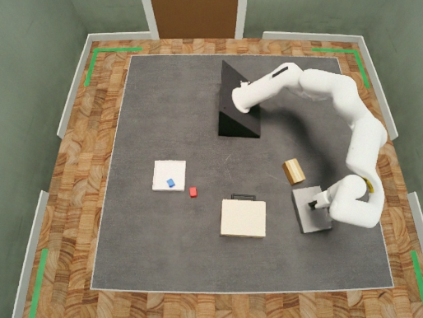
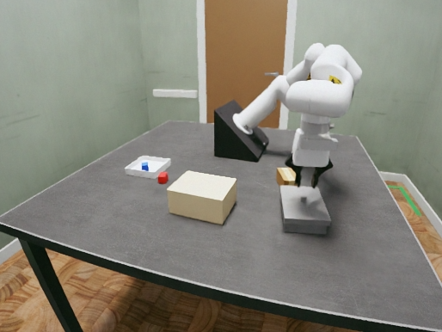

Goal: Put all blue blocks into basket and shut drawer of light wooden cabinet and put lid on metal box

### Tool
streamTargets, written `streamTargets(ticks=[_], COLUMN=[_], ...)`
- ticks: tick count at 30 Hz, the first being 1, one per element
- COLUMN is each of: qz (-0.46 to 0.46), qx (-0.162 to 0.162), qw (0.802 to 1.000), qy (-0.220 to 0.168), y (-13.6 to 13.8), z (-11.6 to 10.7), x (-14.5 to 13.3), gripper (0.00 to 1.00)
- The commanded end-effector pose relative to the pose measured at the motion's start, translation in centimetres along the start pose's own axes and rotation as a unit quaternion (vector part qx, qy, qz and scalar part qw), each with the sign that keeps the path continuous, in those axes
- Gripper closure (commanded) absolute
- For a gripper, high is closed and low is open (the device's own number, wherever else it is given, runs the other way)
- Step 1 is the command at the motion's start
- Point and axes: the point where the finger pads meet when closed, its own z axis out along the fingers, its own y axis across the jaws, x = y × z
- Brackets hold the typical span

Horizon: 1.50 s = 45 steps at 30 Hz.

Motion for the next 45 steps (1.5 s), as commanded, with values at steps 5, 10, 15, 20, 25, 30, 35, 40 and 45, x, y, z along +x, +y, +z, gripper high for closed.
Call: streamTargets(ticks=[5, 10, 15, 20, 25, 30, 35, 40, 45], qz=[0.000, 0.000, 0.000, 0.000, 0.000, 0.000, 0.000, 0.000, 0.000], qx=[0.000, 0.000, 0.000, 0.000, 0.000, 0.000, 0.000, 0.000, 0.000], qw=[1.000, 1.000, 1.000, 1.000, 1.000, 1.000, 1.000, 1.000, 1.000], qy=[0.001, 0.001, 0.001, 0.001, 0.001, 0.001, 0.001, 0.001, 0.001], y=[0.0, 0.0, 0.0, 0.0, 0.0, 0.0, 0.0, -0.1, -0.1], z=[1.6, 2.2, 2.4, 2.4, 2.4, 2.4, 2.4, 2.4, 2.4], x=[0.1, 0.1, 0.1, 0.1, 0.1, 0.1, 0.1, 0.2, 0.2], gripper=[0.56, 0.56, 0.56, 0.56, 0.56, 0.56, 0.56, 0.56, 0.56])
